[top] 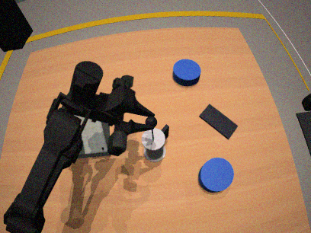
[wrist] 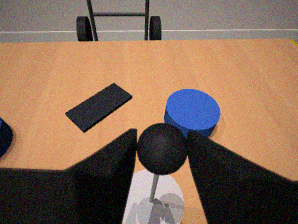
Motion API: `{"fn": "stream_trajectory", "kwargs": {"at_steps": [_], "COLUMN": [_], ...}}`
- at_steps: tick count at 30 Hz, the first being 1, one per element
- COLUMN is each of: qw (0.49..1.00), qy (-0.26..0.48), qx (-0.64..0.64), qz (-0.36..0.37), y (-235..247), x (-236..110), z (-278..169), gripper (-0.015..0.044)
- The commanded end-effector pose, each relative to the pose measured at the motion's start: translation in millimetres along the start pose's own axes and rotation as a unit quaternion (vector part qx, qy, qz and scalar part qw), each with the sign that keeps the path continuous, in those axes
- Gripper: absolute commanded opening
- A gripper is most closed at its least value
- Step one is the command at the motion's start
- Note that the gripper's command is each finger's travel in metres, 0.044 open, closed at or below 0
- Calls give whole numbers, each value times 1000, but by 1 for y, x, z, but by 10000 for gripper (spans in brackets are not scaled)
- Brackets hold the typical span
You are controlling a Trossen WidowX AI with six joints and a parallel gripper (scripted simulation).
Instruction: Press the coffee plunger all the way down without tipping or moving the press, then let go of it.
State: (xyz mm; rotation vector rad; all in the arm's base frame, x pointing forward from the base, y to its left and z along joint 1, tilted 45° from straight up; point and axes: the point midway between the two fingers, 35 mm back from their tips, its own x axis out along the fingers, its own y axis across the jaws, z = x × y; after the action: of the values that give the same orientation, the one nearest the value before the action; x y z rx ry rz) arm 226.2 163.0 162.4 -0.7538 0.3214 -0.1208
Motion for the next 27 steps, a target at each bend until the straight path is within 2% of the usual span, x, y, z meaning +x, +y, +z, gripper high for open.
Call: {"fn": "stream_trajectory", "kwargs": {"at_steps": [1,27], "qw": [1000,1000], "qy": [6,12], "qx": [-2,0], "qz": [4,8], "y": [2,10], "x": [5,31], "z": [-9,-42], "gripper": [115,115]}}
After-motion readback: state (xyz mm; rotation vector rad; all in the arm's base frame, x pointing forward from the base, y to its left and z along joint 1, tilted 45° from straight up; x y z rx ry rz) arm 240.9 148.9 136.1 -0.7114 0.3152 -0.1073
